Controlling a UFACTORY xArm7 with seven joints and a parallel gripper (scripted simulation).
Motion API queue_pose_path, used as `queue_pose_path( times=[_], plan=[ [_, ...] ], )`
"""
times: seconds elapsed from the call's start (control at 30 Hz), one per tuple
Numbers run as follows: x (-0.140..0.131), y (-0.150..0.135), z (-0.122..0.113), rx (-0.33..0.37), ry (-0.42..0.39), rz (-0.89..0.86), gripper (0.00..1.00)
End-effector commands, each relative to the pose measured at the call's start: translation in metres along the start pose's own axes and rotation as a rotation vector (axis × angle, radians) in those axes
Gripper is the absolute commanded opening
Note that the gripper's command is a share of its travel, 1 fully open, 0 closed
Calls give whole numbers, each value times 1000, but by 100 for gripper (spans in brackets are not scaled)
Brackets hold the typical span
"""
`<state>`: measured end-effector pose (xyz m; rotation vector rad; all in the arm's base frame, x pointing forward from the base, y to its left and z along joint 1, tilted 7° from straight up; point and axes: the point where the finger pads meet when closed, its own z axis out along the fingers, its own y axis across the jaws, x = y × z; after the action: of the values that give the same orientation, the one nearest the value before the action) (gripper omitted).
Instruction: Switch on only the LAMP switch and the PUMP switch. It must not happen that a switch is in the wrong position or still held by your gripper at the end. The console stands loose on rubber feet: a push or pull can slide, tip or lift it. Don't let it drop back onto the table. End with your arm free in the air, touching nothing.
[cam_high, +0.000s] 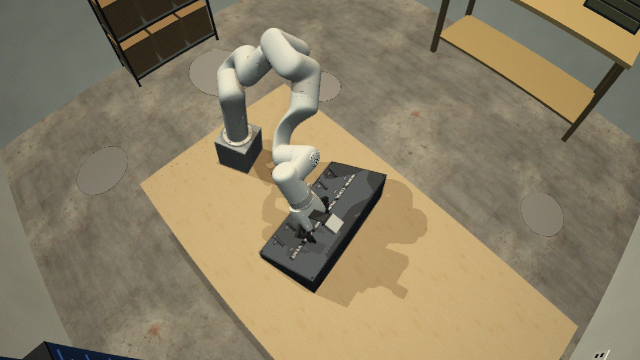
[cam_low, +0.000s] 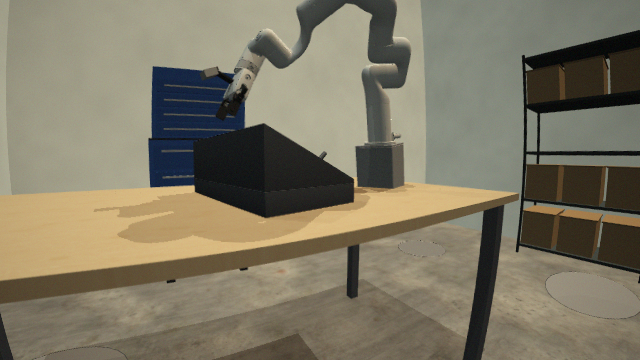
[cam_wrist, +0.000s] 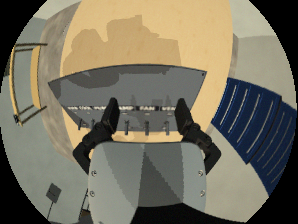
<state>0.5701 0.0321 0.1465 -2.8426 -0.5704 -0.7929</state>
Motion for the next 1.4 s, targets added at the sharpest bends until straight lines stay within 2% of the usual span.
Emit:
queue_pose_path(
  times=[0.0, 0.23, 0.57, 0.9, 1.37],
  plan=[
    [2, 2, -1, -2, 3, 0, 100],
    [2, 10, -1, -2, 3, 0, 100],
    [2, 44, -1, -2, 3, 0, 100],
    [2, 67, -1, -2, 3, 0, 100],
    [2, 73, -1, -2, 3, 0, 100]
  ],
)
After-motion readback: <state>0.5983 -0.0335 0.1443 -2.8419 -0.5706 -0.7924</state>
